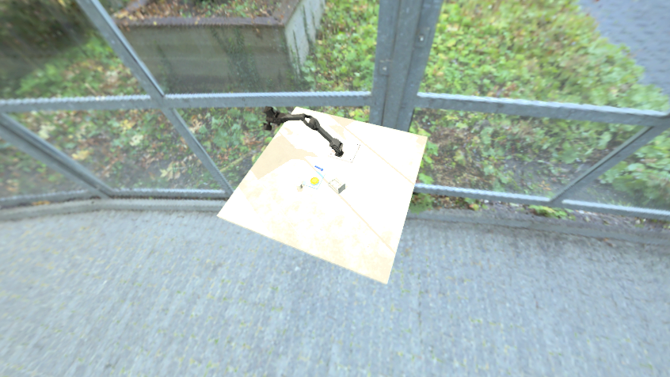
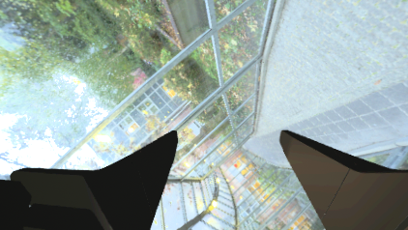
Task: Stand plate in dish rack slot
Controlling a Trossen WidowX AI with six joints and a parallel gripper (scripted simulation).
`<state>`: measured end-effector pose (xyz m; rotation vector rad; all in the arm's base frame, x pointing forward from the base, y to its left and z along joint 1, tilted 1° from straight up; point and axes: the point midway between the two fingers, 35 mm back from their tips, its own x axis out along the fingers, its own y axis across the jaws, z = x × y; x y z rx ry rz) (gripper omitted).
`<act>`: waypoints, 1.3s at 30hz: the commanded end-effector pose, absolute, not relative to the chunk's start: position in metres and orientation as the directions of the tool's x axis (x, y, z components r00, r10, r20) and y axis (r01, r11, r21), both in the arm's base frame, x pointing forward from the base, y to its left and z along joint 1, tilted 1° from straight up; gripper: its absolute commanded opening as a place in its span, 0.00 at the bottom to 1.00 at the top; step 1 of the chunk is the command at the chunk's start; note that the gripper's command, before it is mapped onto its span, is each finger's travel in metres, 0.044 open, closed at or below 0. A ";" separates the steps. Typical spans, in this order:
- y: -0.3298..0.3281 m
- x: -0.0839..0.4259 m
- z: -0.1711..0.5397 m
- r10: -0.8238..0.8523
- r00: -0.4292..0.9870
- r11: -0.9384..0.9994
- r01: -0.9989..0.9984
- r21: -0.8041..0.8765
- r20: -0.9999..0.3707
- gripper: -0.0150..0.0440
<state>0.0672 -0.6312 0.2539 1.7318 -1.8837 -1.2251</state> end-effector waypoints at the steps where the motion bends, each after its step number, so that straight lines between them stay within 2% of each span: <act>1: -0.623 0.092 0.246 -0.919 -0.178 -0.184 -0.595 0.783 -0.352 0.93; 11: -0.595 0.154 0.227 -0.895 -0.063 -0.394 -0.351 0.849 -0.441 0.93; 21: -0.558 0.210 0.208 -0.849 0.042 -0.529 -0.057 0.847 -0.527 0.93; 30: -0.520 0.255 0.191 -0.789 0.122 -0.568 0.227 0.791 -0.602 0.93; 39: -0.477 0.293 0.175 -0.716 0.188 -0.522 0.497 0.693 -0.673 0.93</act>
